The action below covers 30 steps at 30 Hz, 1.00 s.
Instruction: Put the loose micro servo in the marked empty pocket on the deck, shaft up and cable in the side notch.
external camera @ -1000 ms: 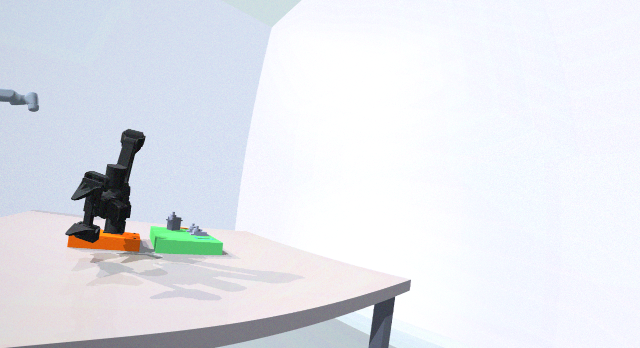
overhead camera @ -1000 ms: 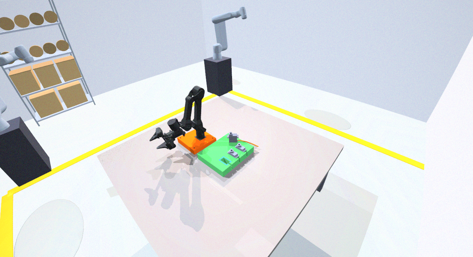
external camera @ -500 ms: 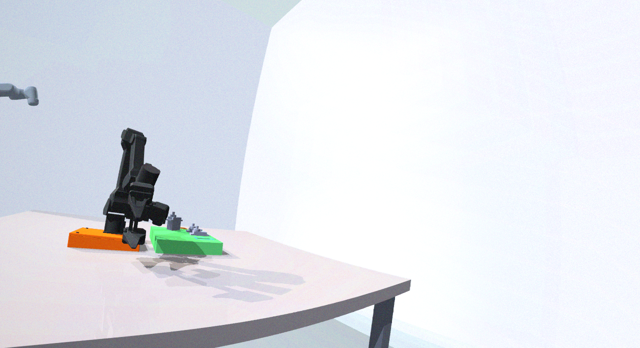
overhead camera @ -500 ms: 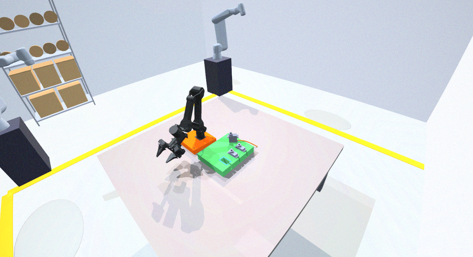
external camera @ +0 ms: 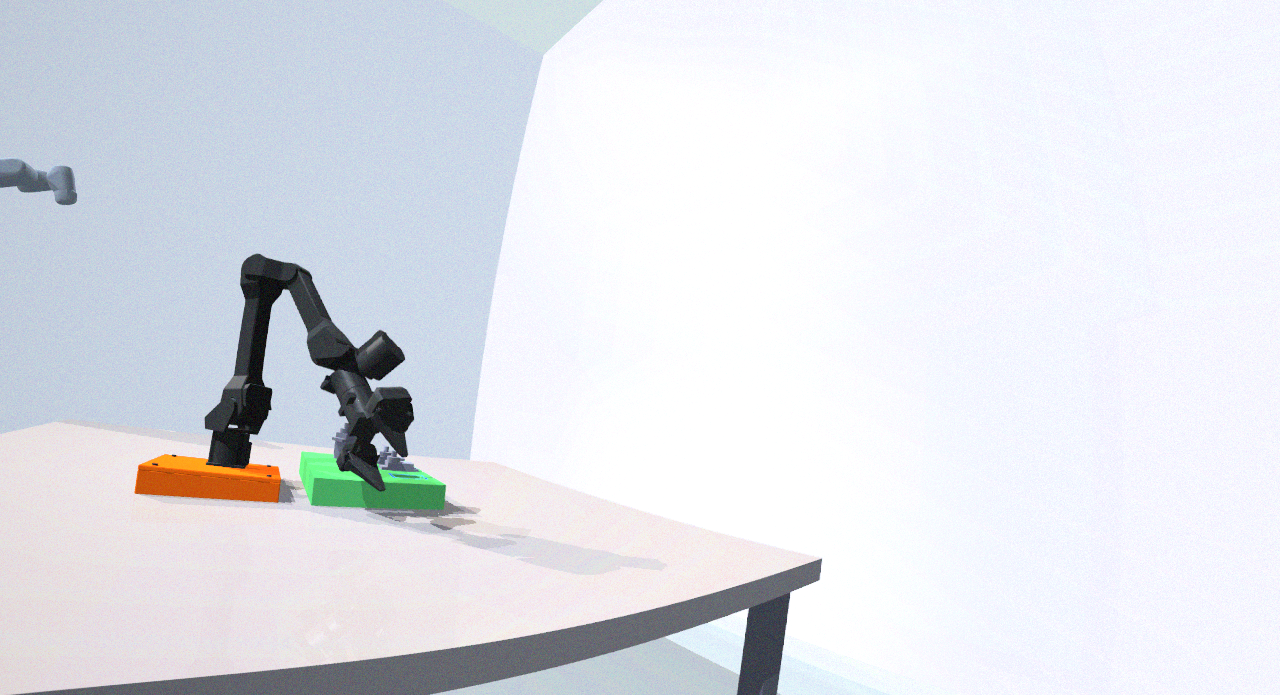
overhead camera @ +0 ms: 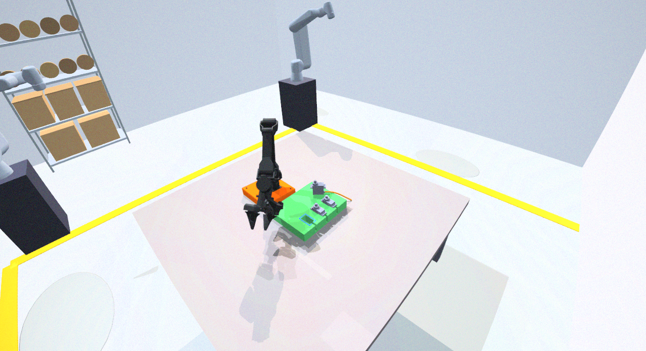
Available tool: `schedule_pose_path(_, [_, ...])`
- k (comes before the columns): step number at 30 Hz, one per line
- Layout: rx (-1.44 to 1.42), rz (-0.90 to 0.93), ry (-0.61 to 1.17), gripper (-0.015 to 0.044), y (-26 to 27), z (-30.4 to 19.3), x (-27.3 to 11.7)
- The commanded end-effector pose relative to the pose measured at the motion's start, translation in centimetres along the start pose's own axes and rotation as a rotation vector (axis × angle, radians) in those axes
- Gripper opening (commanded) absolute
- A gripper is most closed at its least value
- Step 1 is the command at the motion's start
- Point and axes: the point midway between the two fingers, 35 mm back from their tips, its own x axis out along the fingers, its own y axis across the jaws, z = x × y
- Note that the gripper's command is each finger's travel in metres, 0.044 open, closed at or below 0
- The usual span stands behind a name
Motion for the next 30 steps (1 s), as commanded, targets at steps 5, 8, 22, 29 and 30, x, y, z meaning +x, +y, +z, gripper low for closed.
schedule_pose_path(5, [-0.057, 0.246, -0.139, 0.044, 5.1, 9.4, -3.9])
schedule_pose_path(8, [-0.092, 0.335, -0.167, 0.044, 7.2, 11.9, -6.1])
schedule_pose_path(22, [-0.298, 0.739, -0.103, 0.044, 17.9, 16.6, -21.3])
schedule_pose_path(29, [-0.403, 0.837, -0.011, 0.044, 20.6, 15.1, -27.8])
schedule_pose_path(30, [-0.403, 0.837, -0.011, 0.044, 20.6, 15.1, -27.8])
